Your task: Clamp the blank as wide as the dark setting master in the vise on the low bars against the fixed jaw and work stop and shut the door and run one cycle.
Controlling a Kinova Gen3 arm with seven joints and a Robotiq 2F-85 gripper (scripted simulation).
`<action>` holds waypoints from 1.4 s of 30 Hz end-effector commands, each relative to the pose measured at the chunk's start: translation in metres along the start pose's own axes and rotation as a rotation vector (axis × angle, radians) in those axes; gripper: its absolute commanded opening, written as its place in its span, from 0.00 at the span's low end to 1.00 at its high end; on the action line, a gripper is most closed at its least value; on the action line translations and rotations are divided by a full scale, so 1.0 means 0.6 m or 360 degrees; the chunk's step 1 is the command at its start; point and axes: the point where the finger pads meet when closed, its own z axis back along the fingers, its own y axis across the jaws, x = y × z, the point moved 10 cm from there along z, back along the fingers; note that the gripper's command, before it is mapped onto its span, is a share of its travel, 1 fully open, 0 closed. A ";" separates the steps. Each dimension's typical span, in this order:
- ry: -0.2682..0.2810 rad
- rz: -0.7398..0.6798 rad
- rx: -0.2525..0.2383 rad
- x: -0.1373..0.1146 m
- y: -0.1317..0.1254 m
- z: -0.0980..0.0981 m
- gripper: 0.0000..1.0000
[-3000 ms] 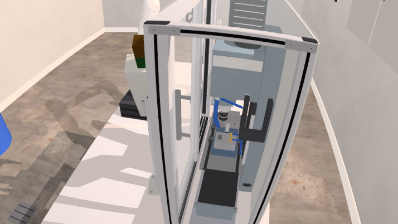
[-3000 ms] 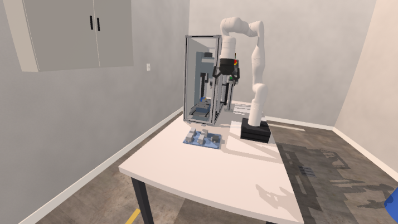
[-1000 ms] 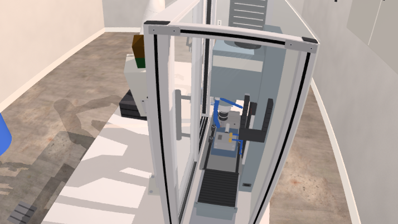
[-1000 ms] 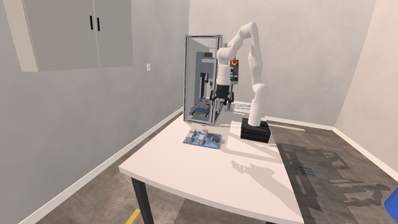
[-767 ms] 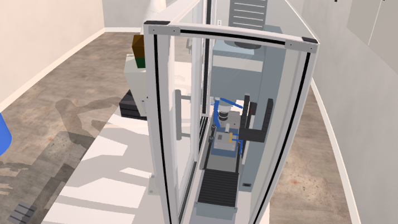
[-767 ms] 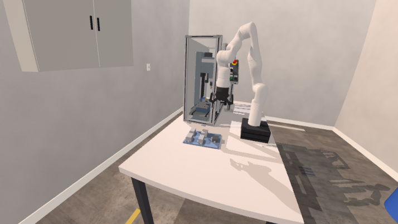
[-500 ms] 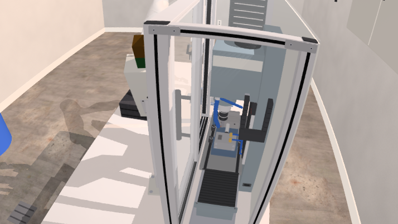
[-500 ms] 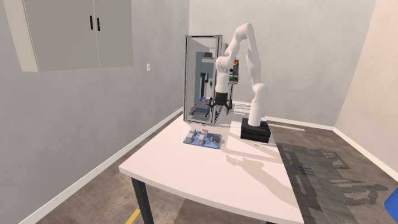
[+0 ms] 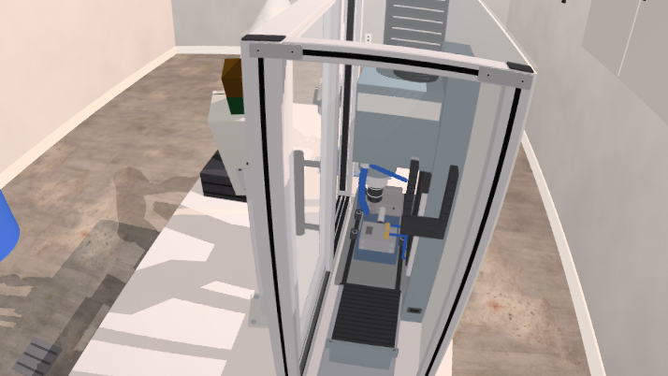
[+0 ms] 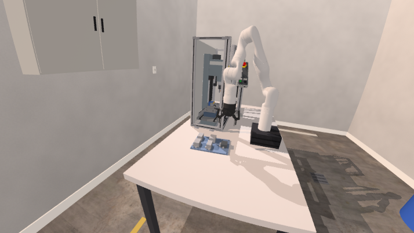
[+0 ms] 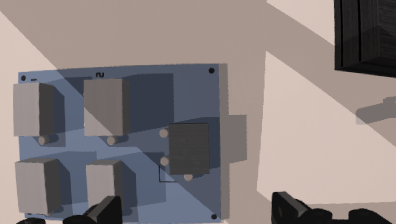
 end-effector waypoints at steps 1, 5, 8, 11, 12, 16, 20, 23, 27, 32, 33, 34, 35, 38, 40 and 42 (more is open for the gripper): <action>-0.0001 -0.0001 -0.0005 0.000 -0.001 0.000 1.00; -0.0001 -0.0001 -0.0005 0.000 -0.001 0.000 1.00; -0.0001 -0.0001 -0.0005 -0.004 -0.002 -0.016 1.00; -0.0001 -0.0001 -0.0005 -0.018 -0.006 -0.064 1.00; -0.0001 -0.0001 -0.0005 -0.022 -0.007 -0.080 1.00; -0.0001 -0.0001 -0.0005 -0.022 -0.007 -0.080 1.00; -0.0001 -0.0001 -0.0005 -0.022 -0.007 -0.080 1.00; -0.0001 -0.0001 -0.0005 -0.022 -0.007 -0.080 1.00; -0.0001 -0.0001 -0.0005 -0.026 -0.008 -0.095 1.00; -0.0001 -0.0001 -0.0005 -0.029 -0.009 -0.105 1.00; -0.0001 -0.0001 -0.0005 -0.029 -0.009 -0.105 1.00; -0.0001 -0.0001 -0.0005 -0.029 -0.009 -0.105 1.00; -0.0001 -0.0001 -0.0005 -0.029 -0.009 -0.105 1.00; -0.0001 -0.0001 -0.0005 -0.029 -0.009 -0.105 1.00; -0.0001 -0.0001 -0.0005 -0.029 -0.009 -0.105 1.00; -0.0001 -0.0001 -0.0005 -0.029 -0.009 -0.115 1.00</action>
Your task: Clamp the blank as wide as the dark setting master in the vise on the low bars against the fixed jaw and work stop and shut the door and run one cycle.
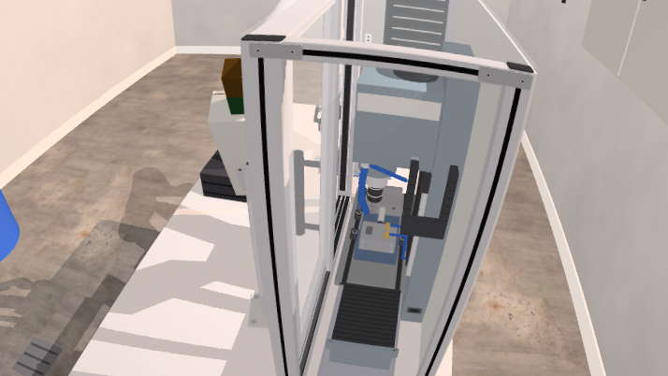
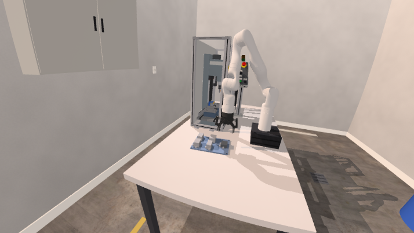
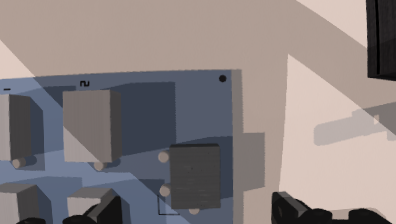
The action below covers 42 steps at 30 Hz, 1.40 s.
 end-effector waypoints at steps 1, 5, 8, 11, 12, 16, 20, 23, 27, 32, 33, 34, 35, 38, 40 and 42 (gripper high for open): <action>-0.0001 0.0000 -0.0002 0.000 0.000 -0.019 1.00; -0.0001 0.0000 -0.0002 0.000 0.000 -0.049 1.00; -0.0001 0.0000 -0.0002 0.000 0.000 -0.049 1.00; -0.0001 0.0000 -0.0002 0.000 0.000 -0.049 1.00; -0.0001 0.0000 -0.0002 0.000 0.000 -0.049 1.00; -0.0001 0.0000 -0.0002 0.000 0.000 -0.049 1.00; -0.0001 0.0000 -0.0002 0.000 0.000 -0.089 1.00; -0.0001 0.0000 -0.0002 0.000 0.000 -0.099 1.00; -0.0001 0.0000 -0.0002 0.000 0.000 -0.099 1.00; -0.0001 0.0000 -0.0002 0.000 0.000 -0.099 1.00; -0.0001 0.0000 -0.0002 0.000 0.000 -0.099 1.00; -0.0001 0.0000 -0.0002 0.000 0.000 -0.102 1.00; -0.0001 0.0000 -0.0002 0.000 0.000 -0.106 1.00; -0.0001 0.0000 -0.0001 0.000 0.000 -0.116 1.00; -0.0001 0.0000 -0.0001 0.000 0.000 -0.116 1.00; -0.0001 0.0000 -0.0001 0.000 0.000 -0.116 1.00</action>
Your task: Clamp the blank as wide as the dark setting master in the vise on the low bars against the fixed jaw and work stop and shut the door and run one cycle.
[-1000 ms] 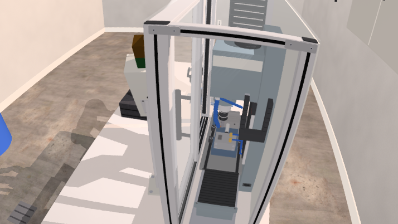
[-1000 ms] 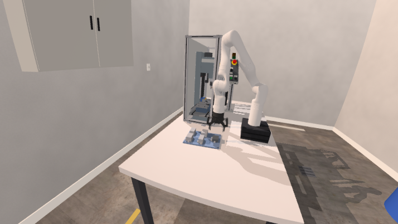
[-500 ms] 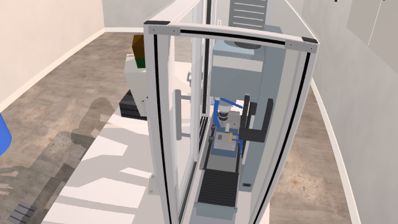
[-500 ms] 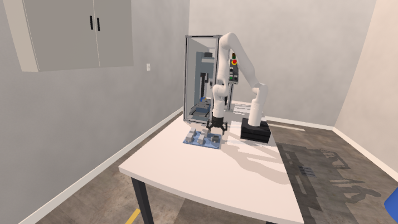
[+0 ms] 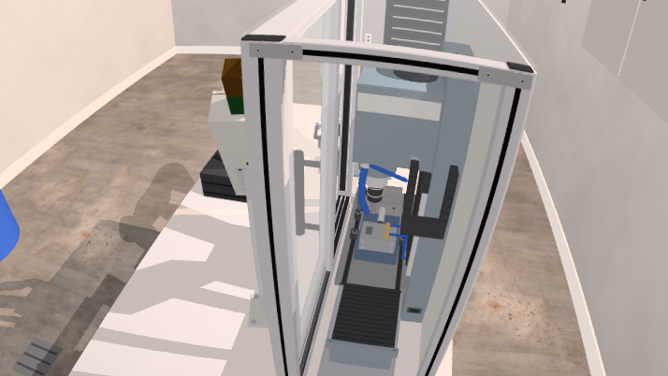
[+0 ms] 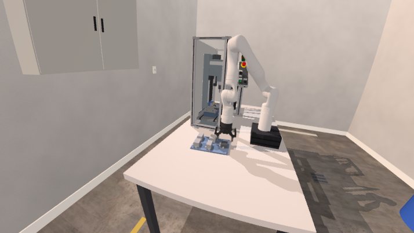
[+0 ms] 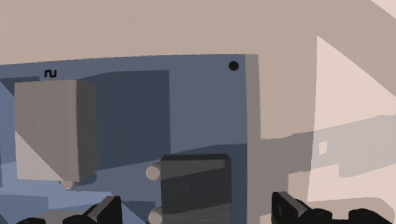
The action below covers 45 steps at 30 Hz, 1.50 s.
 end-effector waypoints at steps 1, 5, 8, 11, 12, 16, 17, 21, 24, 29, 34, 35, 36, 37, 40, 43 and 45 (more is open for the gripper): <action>-0.0001 0.0000 -0.0002 0.000 0.000 0.001 1.00; -0.0001 0.0000 -0.0002 0.000 0.000 0.001 1.00; -0.0001 0.0000 -0.0002 0.000 0.000 0.001 1.00; -0.0001 0.0000 -0.0002 0.000 0.000 -0.004 1.00; -0.0001 0.0000 -0.0002 0.000 0.000 -0.006 1.00; -0.0001 0.0000 -0.0002 0.000 0.000 -0.008 1.00; -0.0001 0.0000 -0.0002 0.000 0.000 -0.008 1.00; -0.0001 0.0000 -0.0002 0.000 0.000 -0.008 1.00; -0.0001 0.0000 -0.0002 0.000 0.000 -0.008 1.00; -0.0001 0.0000 -0.0002 0.000 0.000 -0.014 1.00; -0.0001 0.0000 -0.0002 0.000 0.000 -0.016 1.00; -0.0001 0.0000 -0.0002 0.000 0.000 -0.016 1.00; -0.0001 0.0000 -0.0002 0.000 0.000 -0.016 1.00; -0.0001 0.0000 -0.0002 0.000 0.000 -0.016 1.00; -0.0001 0.0000 -0.0002 0.000 0.000 -0.016 1.00; -0.0001 0.0000 -0.0002 0.000 0.000 -0.018 1.00; -0.0001 0.0000 -0.0002 0.000 0.000 -0.021 1.00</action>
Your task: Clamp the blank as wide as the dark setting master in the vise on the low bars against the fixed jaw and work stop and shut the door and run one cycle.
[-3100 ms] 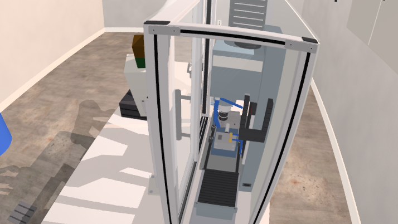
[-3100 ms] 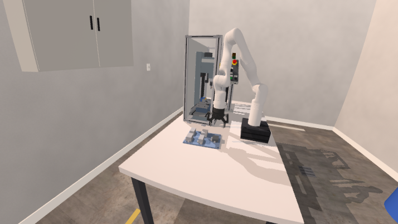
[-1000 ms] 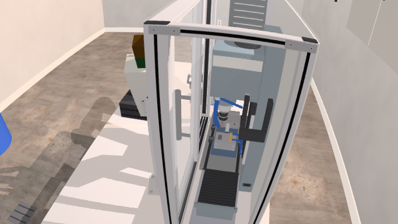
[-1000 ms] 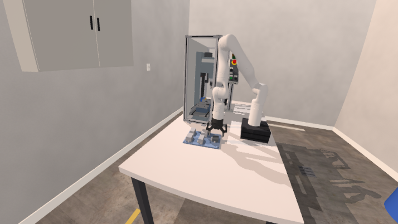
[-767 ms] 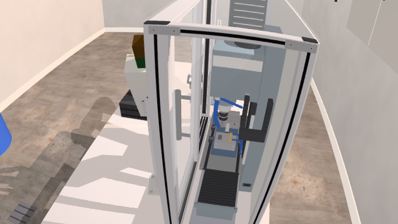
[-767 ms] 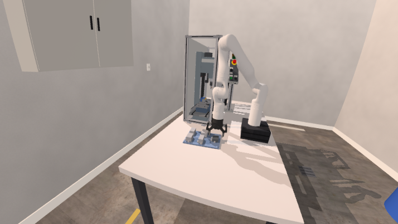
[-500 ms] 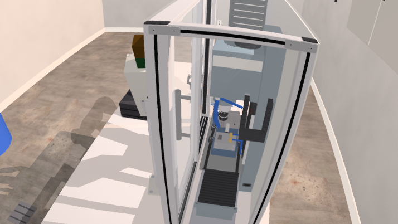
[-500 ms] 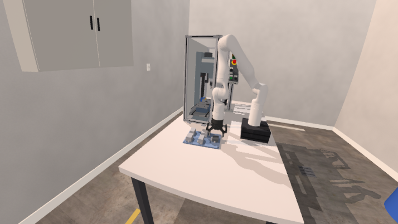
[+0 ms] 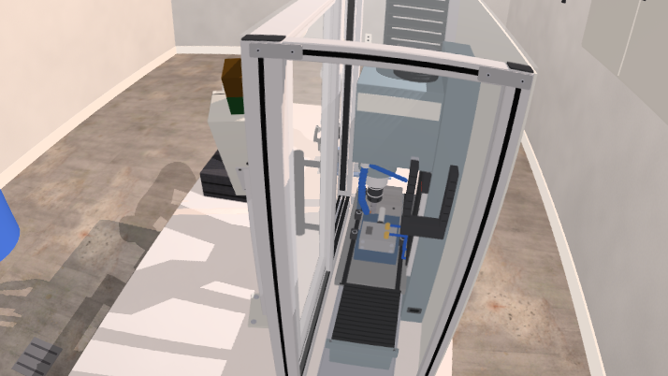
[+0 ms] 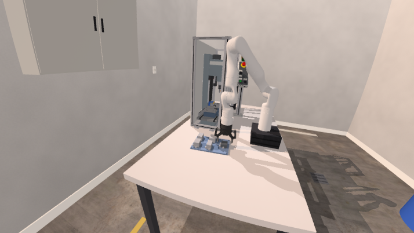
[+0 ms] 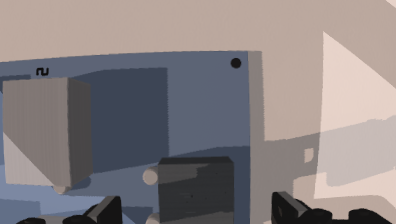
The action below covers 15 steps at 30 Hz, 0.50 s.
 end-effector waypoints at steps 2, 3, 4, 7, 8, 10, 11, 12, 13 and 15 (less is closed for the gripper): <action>-0.0001 0.0000 -0.0002 0.000 -0.001 -0.005 1.00; -0.0001 0.0000 -0.0002 0.000 -0.001 -0.005 1.00; -0.0001 0.0000 -0.0002 0.000 -0.001 -0.005 1.00; -0.0001 0.0000 -0.0002 0.000 -0.001 -0.005 1.00; -0.0001 0.0000 -0.0002 0.000 -0.001 -0.005 1.00; -0.0001 0.0000 -0.0002 0.000 -0.001 -0.005 1.00; -0.0001 0.0000 -0.0002 0.000 -0.001 -0.005 1.00; -0.0001 0.0000 -0.0002 0.000 -0.001 -0.005 1.00; -0.0001 0.0000 -0.0002 0.000 -0.001 -0.005 1.00; -0.0001 0.0000 -0.0002 0.000 -0.001 -0.005 0.10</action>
